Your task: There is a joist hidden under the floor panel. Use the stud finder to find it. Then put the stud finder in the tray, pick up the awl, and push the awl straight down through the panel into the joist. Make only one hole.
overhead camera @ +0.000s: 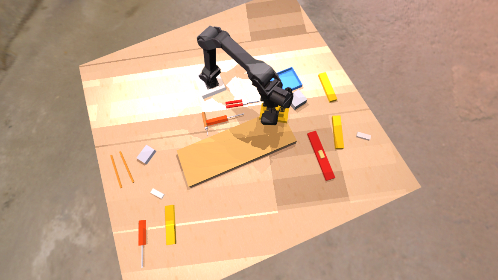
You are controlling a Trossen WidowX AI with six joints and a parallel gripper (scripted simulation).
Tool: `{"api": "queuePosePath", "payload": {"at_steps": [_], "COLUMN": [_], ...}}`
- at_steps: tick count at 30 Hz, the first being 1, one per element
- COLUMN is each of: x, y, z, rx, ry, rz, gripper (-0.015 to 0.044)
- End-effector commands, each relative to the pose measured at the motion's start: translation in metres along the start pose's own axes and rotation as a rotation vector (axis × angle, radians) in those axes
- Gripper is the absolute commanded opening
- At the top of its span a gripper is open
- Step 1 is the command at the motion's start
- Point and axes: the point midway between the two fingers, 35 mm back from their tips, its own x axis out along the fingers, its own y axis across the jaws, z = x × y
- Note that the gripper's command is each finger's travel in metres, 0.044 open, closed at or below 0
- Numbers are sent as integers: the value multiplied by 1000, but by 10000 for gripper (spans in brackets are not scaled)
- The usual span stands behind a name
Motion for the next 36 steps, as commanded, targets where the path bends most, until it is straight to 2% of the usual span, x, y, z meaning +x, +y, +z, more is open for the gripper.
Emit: {"api": "queuePosePath", "payload": {"at_steps": [1, 17, 32, 36], "x": [-1, 8, 8, 8], "y": [24, 125, 218, 227], "z": [9, 24, 12, 10], "rx": [-58, -300, -526, -548], "ry": [-13, -22, -31, -32], "rz": [8, 85, 158, 165], "gripper": [0, 0, 0, 0]}}
